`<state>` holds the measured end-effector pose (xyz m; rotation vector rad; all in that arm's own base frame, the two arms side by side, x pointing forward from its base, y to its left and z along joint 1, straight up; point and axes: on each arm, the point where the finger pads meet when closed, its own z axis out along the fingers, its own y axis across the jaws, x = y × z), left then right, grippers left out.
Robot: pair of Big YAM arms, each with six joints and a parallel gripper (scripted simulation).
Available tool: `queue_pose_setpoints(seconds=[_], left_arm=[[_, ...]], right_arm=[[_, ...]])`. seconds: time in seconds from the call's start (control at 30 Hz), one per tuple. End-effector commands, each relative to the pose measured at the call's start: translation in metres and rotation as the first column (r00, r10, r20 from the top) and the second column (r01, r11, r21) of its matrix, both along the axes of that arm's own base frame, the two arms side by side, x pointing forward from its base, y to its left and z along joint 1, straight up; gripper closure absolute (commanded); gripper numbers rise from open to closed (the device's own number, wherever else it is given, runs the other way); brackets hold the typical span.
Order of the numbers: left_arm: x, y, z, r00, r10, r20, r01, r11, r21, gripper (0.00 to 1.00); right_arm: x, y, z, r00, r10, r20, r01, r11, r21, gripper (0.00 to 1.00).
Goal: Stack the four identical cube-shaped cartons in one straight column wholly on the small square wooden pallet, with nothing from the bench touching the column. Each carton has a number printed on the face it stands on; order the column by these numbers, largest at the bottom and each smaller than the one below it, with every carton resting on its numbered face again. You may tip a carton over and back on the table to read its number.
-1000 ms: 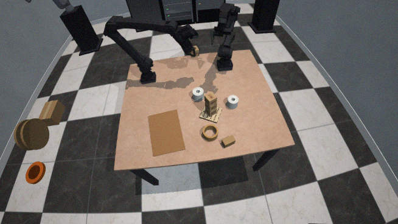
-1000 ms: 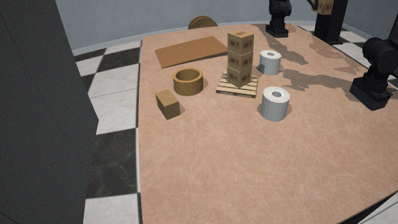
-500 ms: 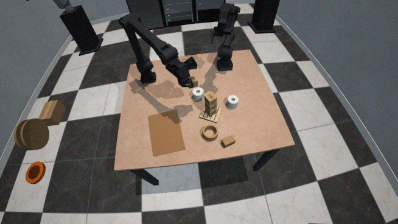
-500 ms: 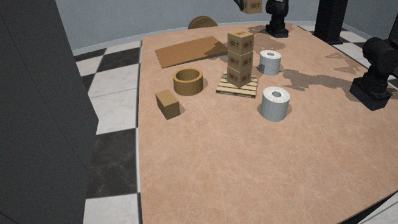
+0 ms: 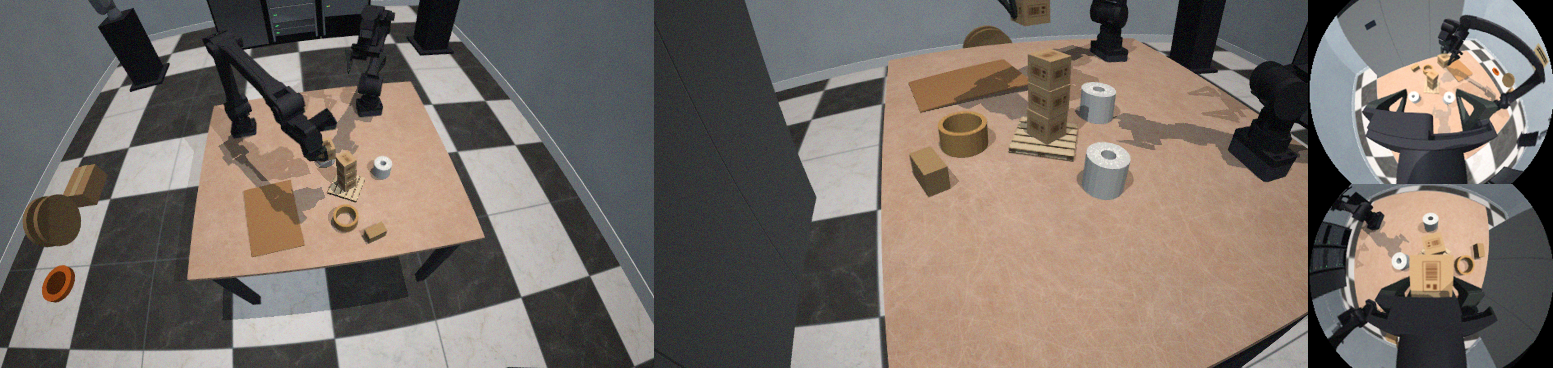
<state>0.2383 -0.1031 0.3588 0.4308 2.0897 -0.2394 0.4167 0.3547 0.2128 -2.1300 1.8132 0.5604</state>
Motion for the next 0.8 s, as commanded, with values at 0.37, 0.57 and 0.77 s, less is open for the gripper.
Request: queue_pose_setpoints(seconds=[0.37, 0.57, 0.77], left_arm=[[0.001, 0.001, 0.012, 1.0, 0.001, 0.014, -0.001, 1.0, -0.007, 0.0], [0.001, 0.001, 0.012, 1.0, 0.001, 0.014, -0.001, 1.0, -0.007, 0.0], [0.001, 0.001, 0.012, 1.0, 0.001, 0.014, -0.001, 1.0, -0.007, 0.0]], right_arm=[[-0.004, 0.064, 0.024, 0.972, 0.224, 0.068, -0.226, 0.974, 0.025, 0.5], [-0.007, 0.078, 0.024, 0.961, 0.271, 0.06, -0.273, 0.962, 0.026, 0.5], [-0.002, 0.078, 0.024, 0.967, 0.251, 0.046, -0.252, 0.967, 0.025, 0.5]])
